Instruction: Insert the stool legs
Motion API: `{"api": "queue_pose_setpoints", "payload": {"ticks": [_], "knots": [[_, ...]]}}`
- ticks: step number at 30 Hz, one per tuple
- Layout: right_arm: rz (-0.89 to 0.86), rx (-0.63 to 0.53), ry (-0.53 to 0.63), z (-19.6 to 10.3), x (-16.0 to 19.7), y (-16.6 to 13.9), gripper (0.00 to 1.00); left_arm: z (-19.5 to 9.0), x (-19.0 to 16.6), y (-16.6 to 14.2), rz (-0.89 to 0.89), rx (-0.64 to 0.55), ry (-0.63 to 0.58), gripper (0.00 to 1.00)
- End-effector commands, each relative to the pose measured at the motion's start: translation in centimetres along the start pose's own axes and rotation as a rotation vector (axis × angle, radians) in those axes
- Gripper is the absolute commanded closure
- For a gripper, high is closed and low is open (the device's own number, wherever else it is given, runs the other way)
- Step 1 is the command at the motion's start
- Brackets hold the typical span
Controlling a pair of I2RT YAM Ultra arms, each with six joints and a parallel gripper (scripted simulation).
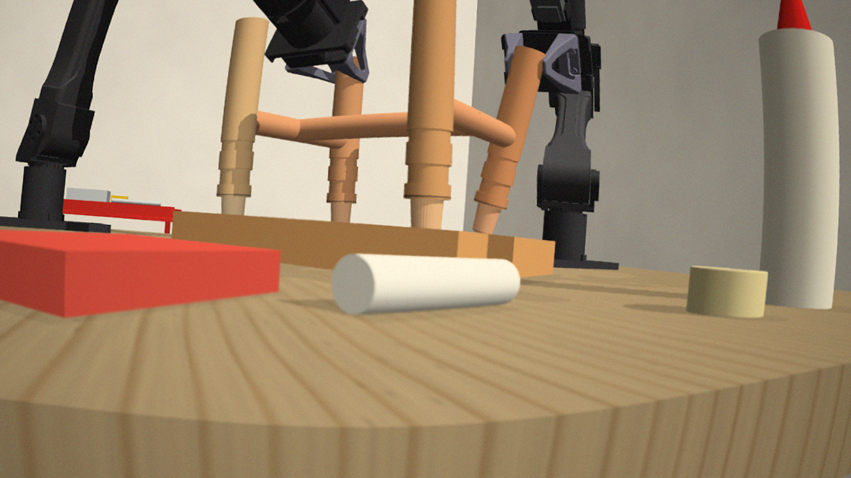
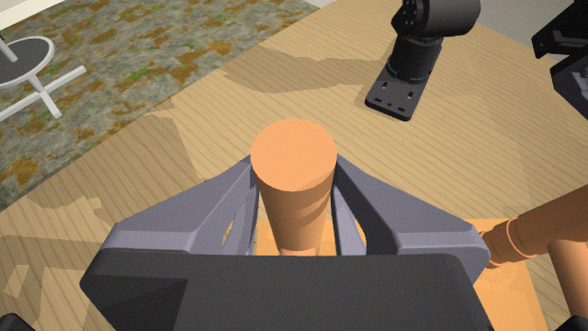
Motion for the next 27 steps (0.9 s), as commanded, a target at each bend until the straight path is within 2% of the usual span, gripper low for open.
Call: {"api": "queue_pose_setpoints", "payload": {"ticks": [1,27], "knots": [[-0.169,0.016,-0.138,-1.53,-4.43,0.9,0.72,-0.52,-4.96,-0.49,0.002,-0.001,-0.249,0.72],[-0.165,0.018,-0.145,-1.38,-4.47,0.85,0.72,-0.51,-4.98,-0.7,-0.007,0.005,-0.249,0.72]]}}
Point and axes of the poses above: on each arm, the point where the finger pads meet when closed, its own z axis out along the fingers, its own x axis across the jaws, y = z × x, the point moved 2 cm from there along -z, back along the fingers, and after that the axes turned 4 degrees about z, right-handed, at the moved point
